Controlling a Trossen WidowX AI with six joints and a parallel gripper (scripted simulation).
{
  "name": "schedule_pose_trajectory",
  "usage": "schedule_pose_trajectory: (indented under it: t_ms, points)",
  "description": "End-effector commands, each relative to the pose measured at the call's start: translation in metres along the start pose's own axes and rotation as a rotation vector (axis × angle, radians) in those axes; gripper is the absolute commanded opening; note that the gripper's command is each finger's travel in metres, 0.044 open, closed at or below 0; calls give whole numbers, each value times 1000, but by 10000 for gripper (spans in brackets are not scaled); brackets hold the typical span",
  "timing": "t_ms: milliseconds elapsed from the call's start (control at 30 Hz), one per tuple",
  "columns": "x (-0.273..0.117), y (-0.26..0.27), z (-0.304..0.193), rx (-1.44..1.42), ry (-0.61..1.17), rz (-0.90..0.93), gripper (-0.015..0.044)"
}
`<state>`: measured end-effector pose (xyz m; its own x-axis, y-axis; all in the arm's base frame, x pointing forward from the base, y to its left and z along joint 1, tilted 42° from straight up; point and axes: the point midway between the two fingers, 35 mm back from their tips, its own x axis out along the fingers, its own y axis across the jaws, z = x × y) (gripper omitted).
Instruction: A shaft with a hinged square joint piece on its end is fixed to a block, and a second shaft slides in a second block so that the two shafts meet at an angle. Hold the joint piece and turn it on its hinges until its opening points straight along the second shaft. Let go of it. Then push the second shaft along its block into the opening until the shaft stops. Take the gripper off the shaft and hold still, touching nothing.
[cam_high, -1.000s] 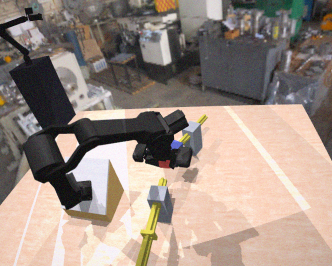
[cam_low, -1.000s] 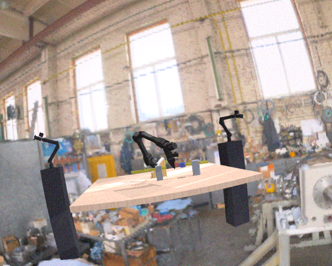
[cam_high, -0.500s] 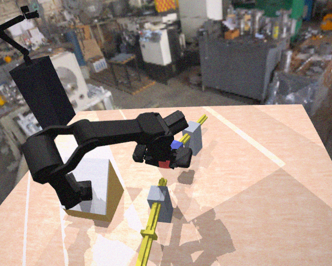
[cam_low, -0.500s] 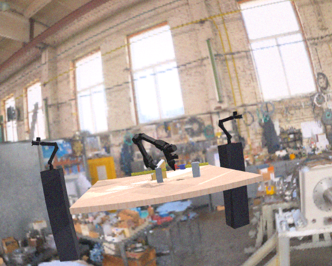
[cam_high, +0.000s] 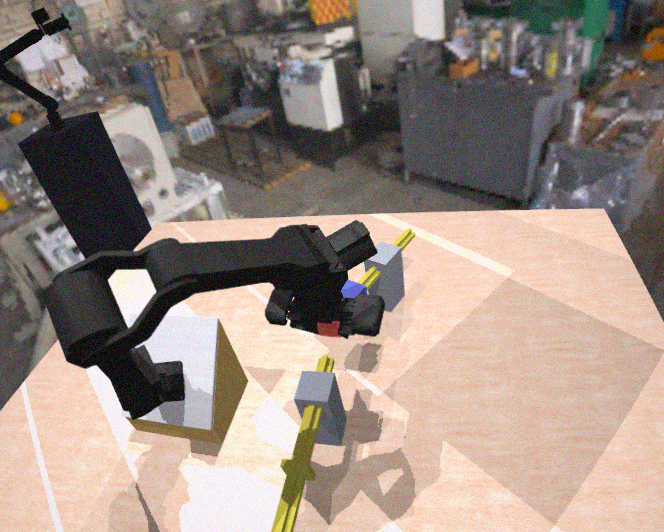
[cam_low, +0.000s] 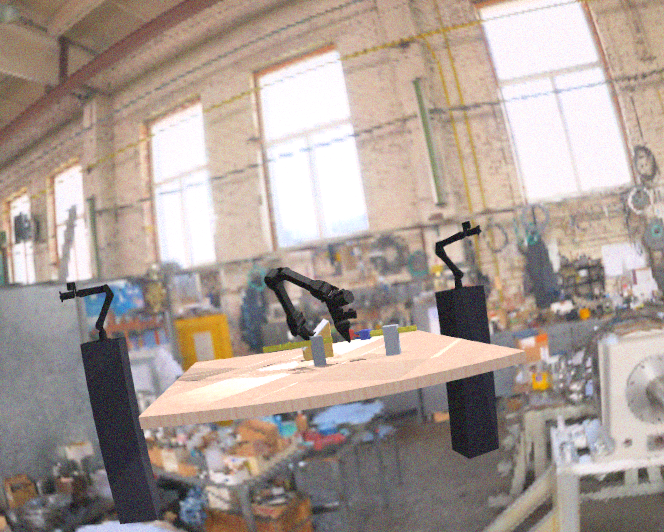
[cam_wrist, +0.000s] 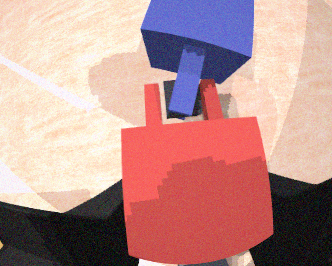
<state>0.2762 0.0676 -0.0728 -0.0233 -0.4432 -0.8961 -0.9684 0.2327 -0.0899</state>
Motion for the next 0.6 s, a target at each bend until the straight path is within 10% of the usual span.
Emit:
schedule_pose_trajectory:
  t_ms: [0,367,567]
  points:
    - [0,0,0,0,0,0,147]
    - [0,0,0,0,0,0,436]
    - [0,0,0,0,0,0,440]
